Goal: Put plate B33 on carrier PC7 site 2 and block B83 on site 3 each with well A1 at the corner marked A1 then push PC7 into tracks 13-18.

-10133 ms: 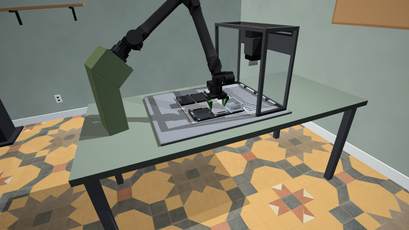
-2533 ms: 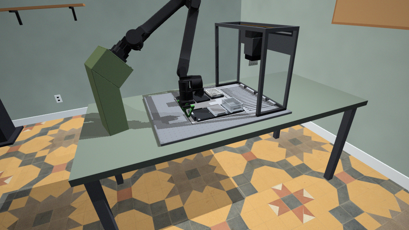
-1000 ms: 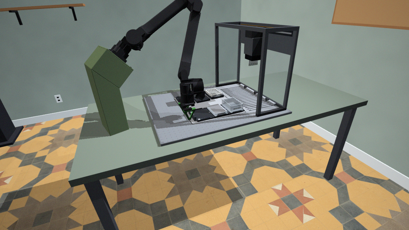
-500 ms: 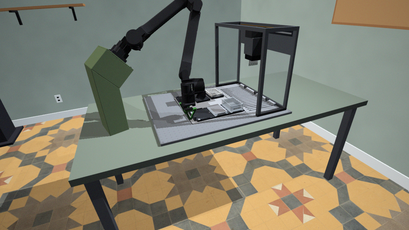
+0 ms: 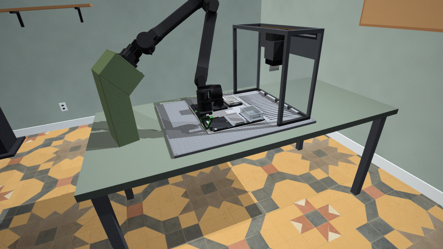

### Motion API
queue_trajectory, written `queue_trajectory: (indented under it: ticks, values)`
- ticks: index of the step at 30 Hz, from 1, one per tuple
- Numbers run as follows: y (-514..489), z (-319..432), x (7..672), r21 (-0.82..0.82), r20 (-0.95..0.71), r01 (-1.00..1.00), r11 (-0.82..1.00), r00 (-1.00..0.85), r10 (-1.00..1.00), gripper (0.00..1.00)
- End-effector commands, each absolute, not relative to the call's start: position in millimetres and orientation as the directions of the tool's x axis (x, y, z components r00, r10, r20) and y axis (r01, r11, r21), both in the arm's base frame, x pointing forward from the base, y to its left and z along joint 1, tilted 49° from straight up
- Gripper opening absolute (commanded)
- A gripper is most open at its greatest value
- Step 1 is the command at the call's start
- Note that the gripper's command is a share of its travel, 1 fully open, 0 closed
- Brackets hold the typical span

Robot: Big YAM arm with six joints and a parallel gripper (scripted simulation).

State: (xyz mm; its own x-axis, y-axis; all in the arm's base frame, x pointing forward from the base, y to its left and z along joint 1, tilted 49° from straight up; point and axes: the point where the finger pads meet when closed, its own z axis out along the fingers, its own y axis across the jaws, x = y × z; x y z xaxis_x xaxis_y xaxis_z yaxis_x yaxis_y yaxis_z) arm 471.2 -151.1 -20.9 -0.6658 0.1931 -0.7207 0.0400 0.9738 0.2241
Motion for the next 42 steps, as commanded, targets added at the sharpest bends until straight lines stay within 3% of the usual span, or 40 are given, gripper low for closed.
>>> queue_trajectory:
  ticks: [1, 42]
  values:
    - [-151, -7, 479, 0.220, -0.735, 0.036, 0.975, -0.651, 0.190, 0.80]
    - [-153, 8, 493, 0.216, -0.746, 0.029, 0.976, -0.640, 0.184, 0.80]
